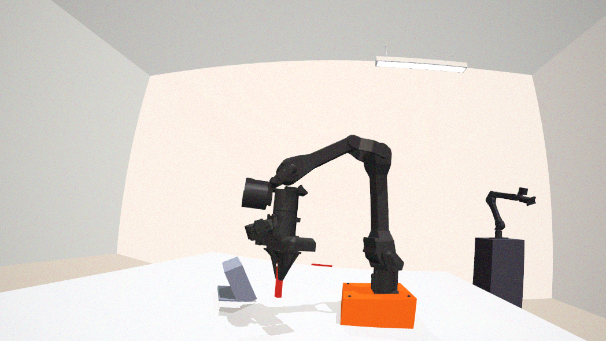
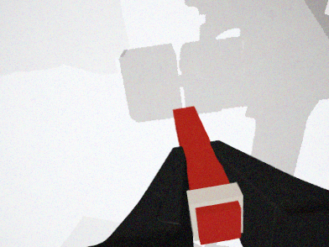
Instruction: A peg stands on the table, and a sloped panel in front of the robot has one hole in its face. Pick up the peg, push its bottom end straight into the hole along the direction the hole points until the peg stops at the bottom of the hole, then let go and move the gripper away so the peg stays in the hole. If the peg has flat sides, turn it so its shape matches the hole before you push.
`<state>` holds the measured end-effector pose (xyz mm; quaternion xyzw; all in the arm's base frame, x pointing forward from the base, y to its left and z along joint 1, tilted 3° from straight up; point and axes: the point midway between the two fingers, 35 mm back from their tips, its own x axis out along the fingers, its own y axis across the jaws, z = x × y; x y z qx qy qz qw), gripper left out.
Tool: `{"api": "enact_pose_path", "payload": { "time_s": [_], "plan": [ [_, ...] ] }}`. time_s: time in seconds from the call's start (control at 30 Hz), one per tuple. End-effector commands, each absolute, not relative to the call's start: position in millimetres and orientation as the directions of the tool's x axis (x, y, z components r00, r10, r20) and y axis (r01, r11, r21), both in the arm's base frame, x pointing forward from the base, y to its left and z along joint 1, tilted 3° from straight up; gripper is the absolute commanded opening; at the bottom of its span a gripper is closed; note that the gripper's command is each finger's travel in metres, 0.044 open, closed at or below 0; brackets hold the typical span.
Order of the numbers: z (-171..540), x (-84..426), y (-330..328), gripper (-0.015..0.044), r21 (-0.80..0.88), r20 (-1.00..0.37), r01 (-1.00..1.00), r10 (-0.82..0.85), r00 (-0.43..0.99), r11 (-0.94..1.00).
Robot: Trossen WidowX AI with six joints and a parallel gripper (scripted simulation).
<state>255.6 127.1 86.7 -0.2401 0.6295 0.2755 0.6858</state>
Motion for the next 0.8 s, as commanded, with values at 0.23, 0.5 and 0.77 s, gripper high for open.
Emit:
{"api": "enact_pose_path", "payload": {
  "time_s": [0.23,0.5,0.77],
  "plan": [
    [82,261,120,0.0000,0.054,-0.991,-0.672,0.121,0.054,0.739],
    [80,265,114,0.0000,0.076,-0.987,-0.665,0.153,0.058,0.743],
    [77,268,108,0.0000,0.098,-0.981,-0.658,0.184,0.064,0.747]
  ]
}}
